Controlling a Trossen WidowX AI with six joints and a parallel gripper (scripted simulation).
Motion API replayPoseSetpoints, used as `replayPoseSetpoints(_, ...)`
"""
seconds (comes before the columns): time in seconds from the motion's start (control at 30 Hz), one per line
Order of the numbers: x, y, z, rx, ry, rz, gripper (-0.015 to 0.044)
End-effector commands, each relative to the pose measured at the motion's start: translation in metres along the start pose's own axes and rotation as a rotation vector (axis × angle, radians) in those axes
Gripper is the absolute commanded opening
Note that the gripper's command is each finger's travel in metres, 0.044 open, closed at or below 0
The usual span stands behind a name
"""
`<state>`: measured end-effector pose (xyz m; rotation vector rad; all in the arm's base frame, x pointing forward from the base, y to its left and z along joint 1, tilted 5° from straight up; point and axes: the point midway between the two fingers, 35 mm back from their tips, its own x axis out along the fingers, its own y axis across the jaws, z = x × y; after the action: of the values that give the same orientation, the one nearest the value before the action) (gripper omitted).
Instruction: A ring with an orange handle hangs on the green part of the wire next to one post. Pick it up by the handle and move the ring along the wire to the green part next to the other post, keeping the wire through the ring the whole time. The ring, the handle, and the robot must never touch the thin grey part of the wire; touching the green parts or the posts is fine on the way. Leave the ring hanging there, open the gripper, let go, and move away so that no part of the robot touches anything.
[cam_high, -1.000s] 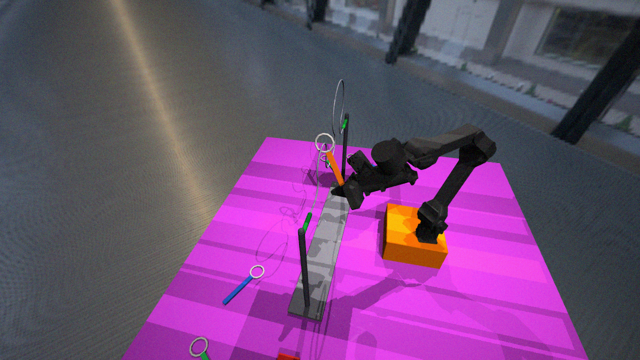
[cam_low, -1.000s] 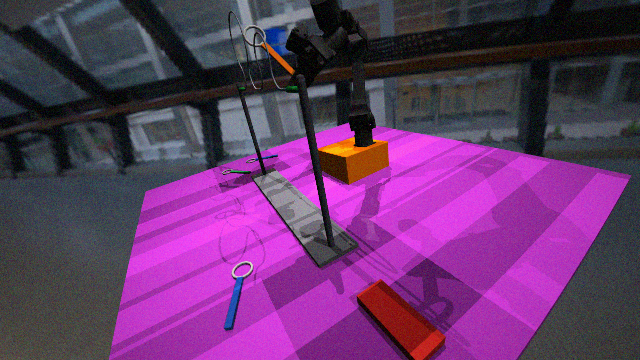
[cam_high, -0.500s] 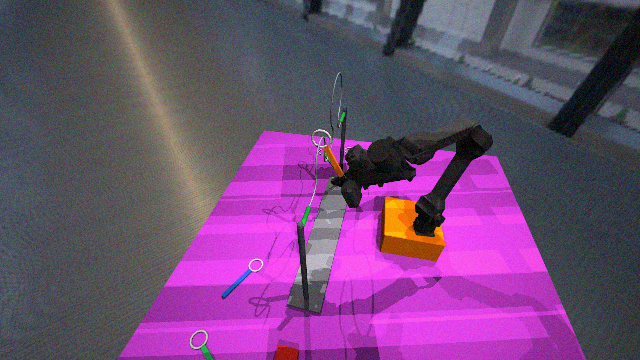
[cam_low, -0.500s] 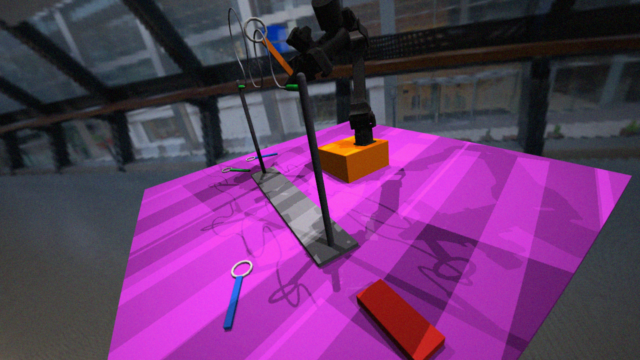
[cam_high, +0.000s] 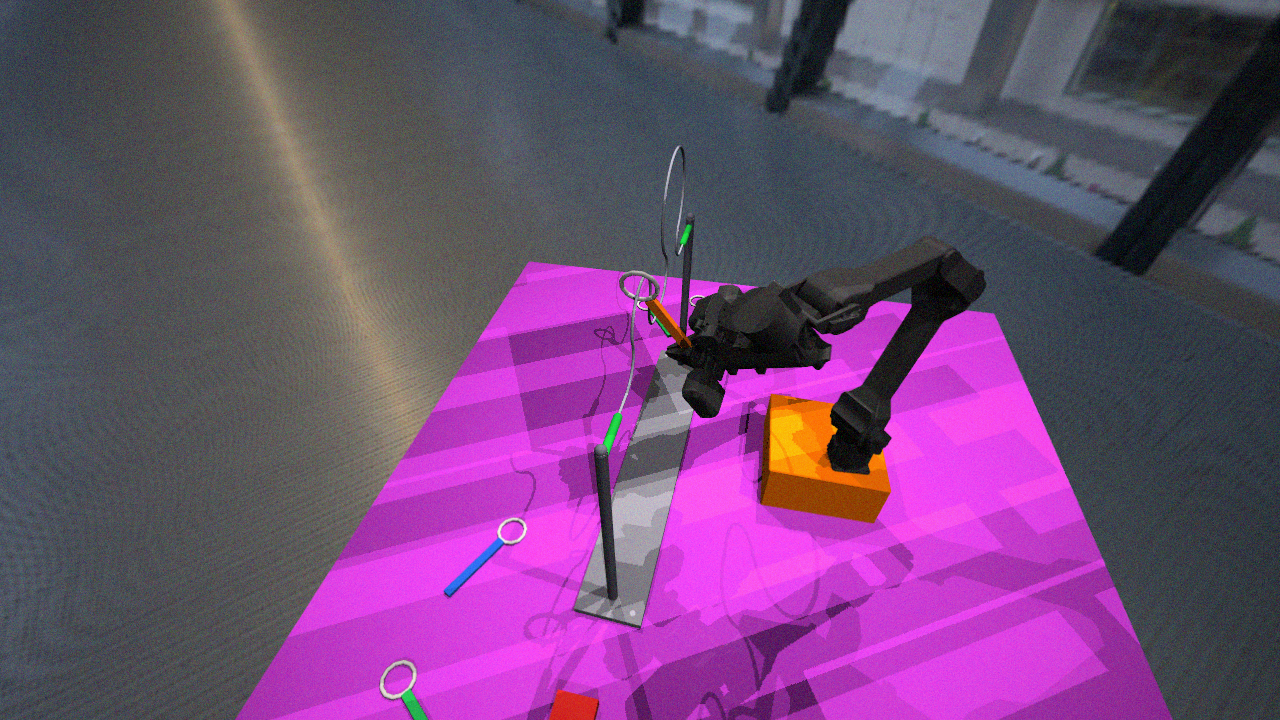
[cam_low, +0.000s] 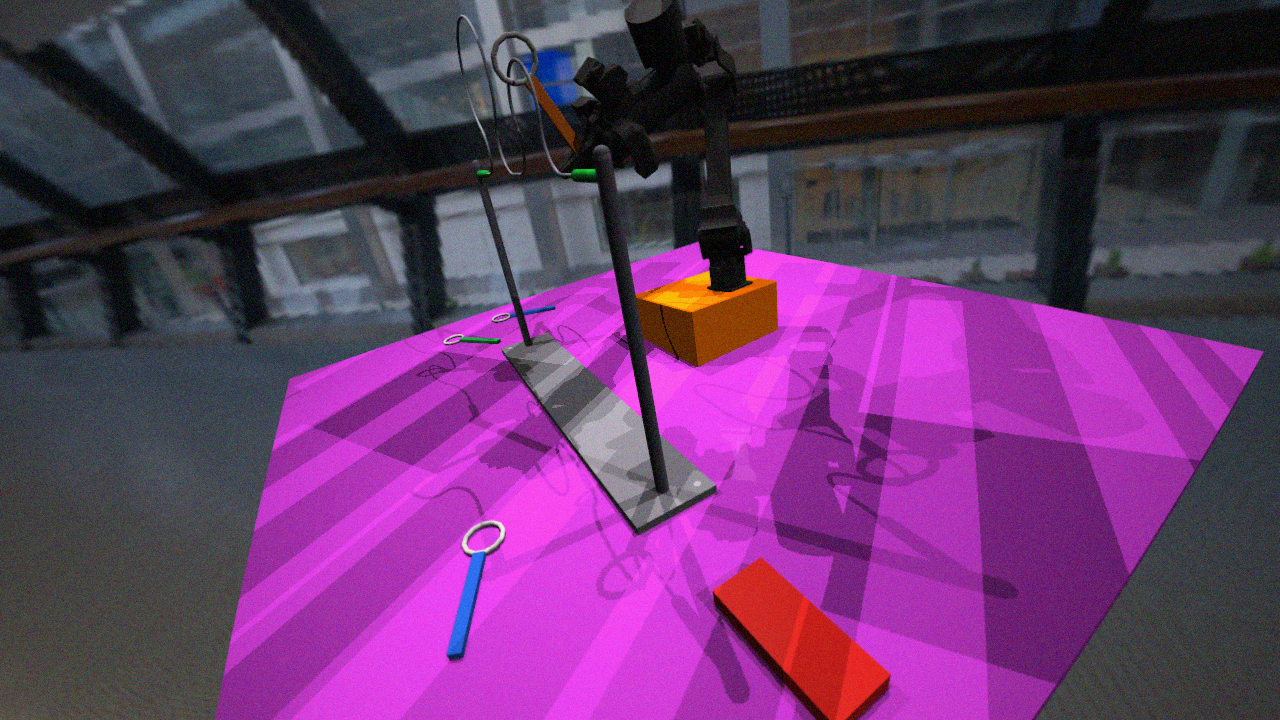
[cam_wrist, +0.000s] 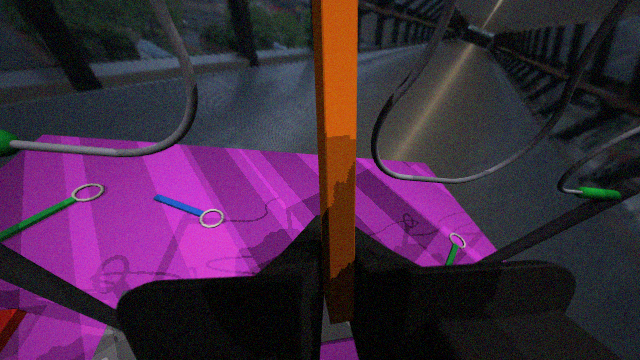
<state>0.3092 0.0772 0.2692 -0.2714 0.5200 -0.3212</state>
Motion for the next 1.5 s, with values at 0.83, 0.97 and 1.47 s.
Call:
replayPoseSetpoints(0.83,0.000,-0.036,0.009,-0.494,-0.065,-0.277,-0.0150)
replayPoseSetpoints(0.97,-0.001,-0.041,0.011,-0.565,-0.074,-0.316,-0.0150)
replayPoseSetpoints(1.47,-0.006,-0.055,0.023,-0.818,-0.106,-0.455,-0.0150)
